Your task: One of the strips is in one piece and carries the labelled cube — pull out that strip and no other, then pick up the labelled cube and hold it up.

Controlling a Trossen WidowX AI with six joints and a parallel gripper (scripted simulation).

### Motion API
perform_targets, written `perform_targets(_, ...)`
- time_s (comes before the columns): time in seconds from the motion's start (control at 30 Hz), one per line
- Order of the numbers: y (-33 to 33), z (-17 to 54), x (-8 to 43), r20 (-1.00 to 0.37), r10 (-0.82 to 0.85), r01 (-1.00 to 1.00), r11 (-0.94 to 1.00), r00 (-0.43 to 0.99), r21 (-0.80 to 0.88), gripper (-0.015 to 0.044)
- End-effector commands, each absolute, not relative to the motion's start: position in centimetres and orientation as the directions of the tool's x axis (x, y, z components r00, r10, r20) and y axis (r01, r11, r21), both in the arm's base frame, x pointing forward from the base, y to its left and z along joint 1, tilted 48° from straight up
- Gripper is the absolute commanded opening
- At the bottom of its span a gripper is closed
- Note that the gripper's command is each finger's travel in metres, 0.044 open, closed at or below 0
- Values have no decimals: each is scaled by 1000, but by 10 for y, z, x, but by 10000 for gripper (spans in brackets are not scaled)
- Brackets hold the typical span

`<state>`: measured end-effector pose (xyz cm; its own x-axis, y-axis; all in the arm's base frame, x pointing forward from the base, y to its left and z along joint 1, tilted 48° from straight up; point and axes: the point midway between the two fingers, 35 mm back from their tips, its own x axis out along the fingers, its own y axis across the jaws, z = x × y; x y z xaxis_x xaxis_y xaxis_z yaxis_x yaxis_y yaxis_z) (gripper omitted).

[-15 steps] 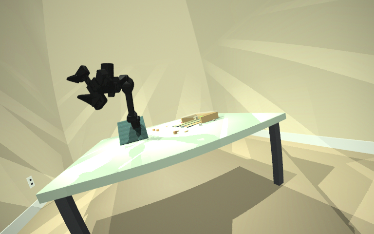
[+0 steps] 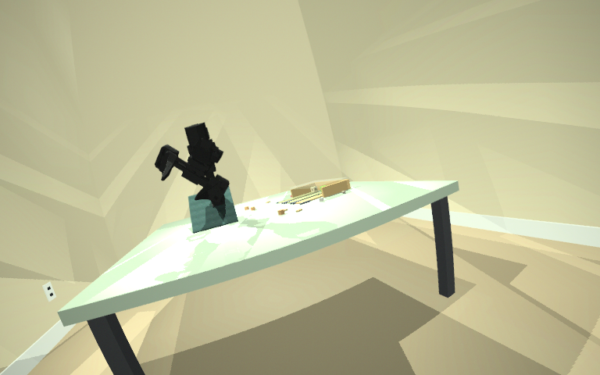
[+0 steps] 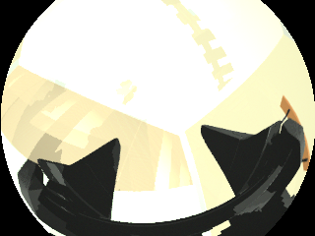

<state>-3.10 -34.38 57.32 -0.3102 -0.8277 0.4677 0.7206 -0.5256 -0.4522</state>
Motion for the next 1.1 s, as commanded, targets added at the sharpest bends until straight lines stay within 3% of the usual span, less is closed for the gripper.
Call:
perform_targets(0.0, -371, 531, 24, 375, -904, 798, -378, -207, -470, 400)
perform_targets(0.53, -366, 407, 203, 101, -979, 860, 106, 179, -500, 400)
perform_targets(1.07, -220, 258, 370, -182, -806, 647, 567, 563, -510, 400)
